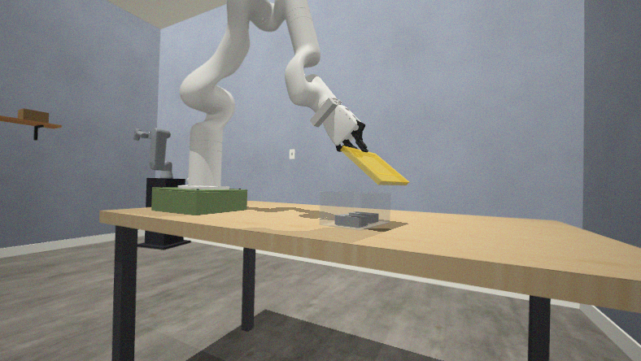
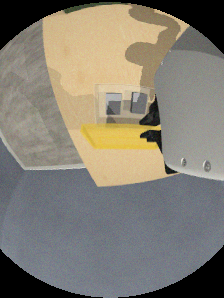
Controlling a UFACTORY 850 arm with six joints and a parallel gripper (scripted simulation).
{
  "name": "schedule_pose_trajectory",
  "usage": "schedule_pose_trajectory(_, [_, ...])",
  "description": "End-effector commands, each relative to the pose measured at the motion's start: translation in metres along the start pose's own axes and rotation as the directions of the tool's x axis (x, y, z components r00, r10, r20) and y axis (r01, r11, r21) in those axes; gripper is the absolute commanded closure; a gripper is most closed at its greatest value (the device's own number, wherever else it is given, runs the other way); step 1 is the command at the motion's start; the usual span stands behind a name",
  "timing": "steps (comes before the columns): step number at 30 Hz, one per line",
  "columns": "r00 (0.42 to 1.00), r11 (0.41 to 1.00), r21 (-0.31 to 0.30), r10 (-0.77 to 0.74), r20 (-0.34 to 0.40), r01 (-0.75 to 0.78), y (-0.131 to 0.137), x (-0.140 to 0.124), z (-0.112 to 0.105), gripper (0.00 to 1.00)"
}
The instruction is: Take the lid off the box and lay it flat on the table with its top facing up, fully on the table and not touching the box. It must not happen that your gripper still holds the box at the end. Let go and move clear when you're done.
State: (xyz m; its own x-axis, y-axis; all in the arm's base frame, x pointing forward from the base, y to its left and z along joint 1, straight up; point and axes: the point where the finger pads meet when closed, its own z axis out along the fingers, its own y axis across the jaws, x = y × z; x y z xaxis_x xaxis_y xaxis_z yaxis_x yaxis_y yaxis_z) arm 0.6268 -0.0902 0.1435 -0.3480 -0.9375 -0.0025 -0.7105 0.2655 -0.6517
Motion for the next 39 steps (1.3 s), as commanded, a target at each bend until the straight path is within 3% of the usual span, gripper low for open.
schedule_pose_trajectory(1, [1.000,1.000,0.002,0.000,0.000,0.000,-0.001,-0.002,0.000,1.00])
schedule_pose_trajectory(28, [1.000,1.000,0.002,0.000,0.000,0.000,0.005,-0.033,-0.005,1.00])
schedule_pose_trajectory(39, [1.000,1.000,0.002,0.000,0.000,0.000,0.010,-0.063,-0.010,1.00])
